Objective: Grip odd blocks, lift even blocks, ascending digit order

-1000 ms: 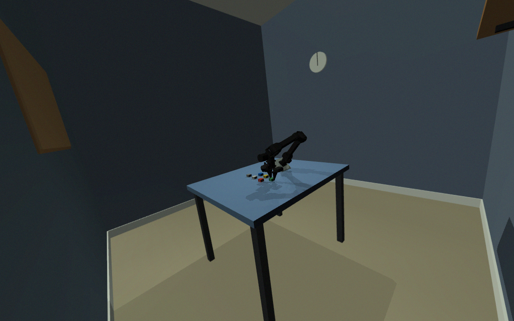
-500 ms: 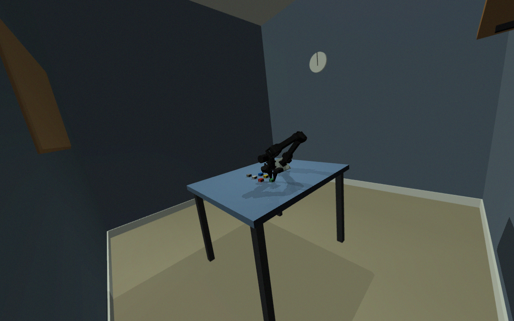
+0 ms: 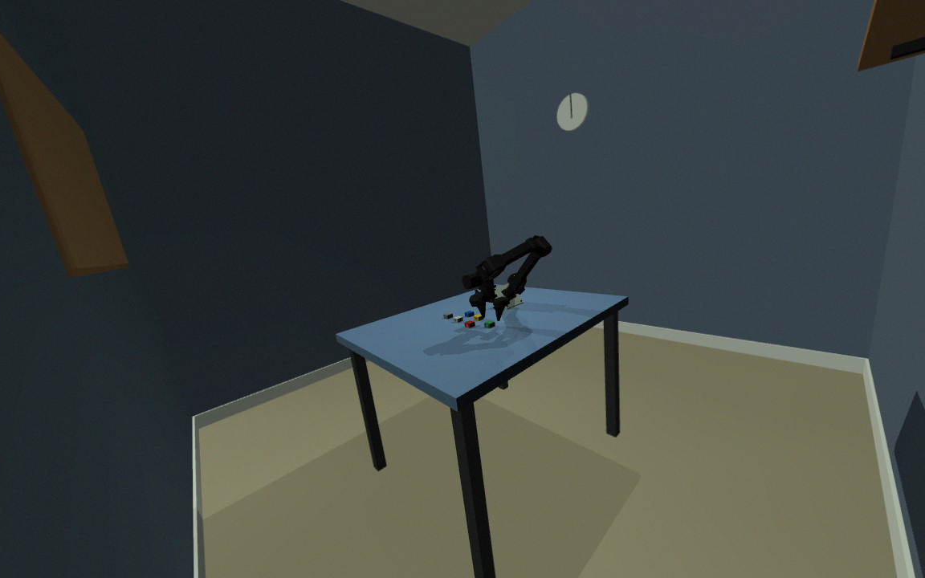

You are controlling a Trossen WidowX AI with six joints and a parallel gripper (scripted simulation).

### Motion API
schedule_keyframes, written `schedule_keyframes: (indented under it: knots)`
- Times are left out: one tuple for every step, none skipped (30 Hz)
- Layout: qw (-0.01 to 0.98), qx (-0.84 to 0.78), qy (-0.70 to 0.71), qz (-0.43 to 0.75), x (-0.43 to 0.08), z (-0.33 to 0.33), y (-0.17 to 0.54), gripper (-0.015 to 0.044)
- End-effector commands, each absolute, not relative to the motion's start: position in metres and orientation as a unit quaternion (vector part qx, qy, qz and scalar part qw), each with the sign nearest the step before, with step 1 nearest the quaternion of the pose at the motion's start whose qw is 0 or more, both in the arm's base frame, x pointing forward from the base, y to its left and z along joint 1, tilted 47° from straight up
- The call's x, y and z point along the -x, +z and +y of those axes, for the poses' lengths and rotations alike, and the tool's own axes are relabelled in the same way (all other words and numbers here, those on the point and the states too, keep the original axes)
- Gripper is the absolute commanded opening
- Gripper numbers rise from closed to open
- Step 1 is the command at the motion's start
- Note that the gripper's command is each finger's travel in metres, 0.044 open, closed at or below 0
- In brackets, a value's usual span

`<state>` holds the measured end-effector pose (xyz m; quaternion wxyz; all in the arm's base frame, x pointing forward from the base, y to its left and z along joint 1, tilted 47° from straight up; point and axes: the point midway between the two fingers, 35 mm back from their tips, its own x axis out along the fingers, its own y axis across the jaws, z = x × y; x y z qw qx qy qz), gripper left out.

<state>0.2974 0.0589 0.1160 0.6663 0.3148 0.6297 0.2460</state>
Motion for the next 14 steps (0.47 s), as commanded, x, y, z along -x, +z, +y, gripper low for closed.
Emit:
schedule_keyframes:
  knots:
    - [0.672,-0.313,0.248,0.624,-0.299,0.048,0.128,0.04]
    - [0.672,-0.313,0.248,0.624,-0.299,0.048,0.128,0.04]
    - [0.673,-0.313,0.247,0.623,-0.298,0.047,0.131,0.04]
    - [0.674,-0.314,0.245,0.622,-0.294,0.045,0.141,0.04]
    - [0.676,-0.315,0.242,0.621,-0.286,0.042,0.157,0.04]
    - [0.678,-0.317,0.239,0.619,-0.275,0.038,0.177,0.04]
    - [0.679,-0.32,0.235,0.617,-0.263,0.036,0.196,0.04]
    - [0.681,-0.321,0.232,0.616,-0.251,0.034,0.211,0.04]
    - [0.682,-0.322,0.231,0.615,-0.244,0.034,0.219,0.04]
    - [0.682,-0.323,0.23,0.615,-0.242,0.034,0.222,0.04]
    - [0.682,-0.323,0.23,0.615,-0.242,0.034,0.222,0.04]
    - [0.682,-0.323,0.23,0.615,-0.242,0.034,0.222,0.04]
    - [0.682,-0.323,0.23,0.615,-0.242,0.034,0.222,0.04]
    - [0.682,-0.323,0.23,0.615,-0.242,0.034,0.222,0.04]
